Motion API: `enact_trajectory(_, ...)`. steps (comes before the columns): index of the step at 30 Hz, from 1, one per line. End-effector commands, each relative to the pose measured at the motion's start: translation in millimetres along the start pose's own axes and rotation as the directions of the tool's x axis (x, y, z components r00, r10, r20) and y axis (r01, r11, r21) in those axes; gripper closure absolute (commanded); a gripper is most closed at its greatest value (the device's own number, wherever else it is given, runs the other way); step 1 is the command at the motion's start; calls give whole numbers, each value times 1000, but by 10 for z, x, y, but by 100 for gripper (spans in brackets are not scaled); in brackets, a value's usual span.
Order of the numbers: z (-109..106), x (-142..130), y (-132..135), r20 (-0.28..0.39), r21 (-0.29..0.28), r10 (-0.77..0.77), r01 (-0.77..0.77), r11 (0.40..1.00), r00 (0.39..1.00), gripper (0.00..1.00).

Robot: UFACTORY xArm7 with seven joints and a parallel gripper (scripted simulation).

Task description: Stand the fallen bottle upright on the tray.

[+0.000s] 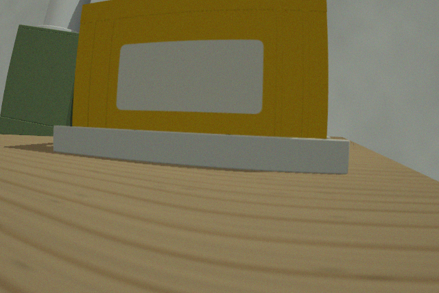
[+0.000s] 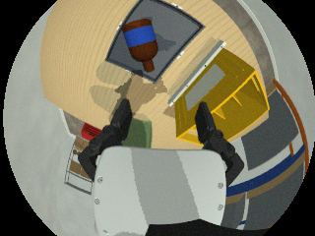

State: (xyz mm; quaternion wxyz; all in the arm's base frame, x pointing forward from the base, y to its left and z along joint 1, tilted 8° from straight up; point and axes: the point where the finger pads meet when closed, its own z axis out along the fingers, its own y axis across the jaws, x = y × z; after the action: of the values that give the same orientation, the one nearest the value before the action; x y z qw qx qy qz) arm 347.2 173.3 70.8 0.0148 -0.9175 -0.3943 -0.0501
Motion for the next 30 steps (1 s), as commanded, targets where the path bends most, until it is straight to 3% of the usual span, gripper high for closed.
enact_trajectory(1,47,11,-54,-9,-1,-25,25,1000,1000,0)
enact_trajectory(30,266,-50,-362,-27,0,-155,155,988,988,0)
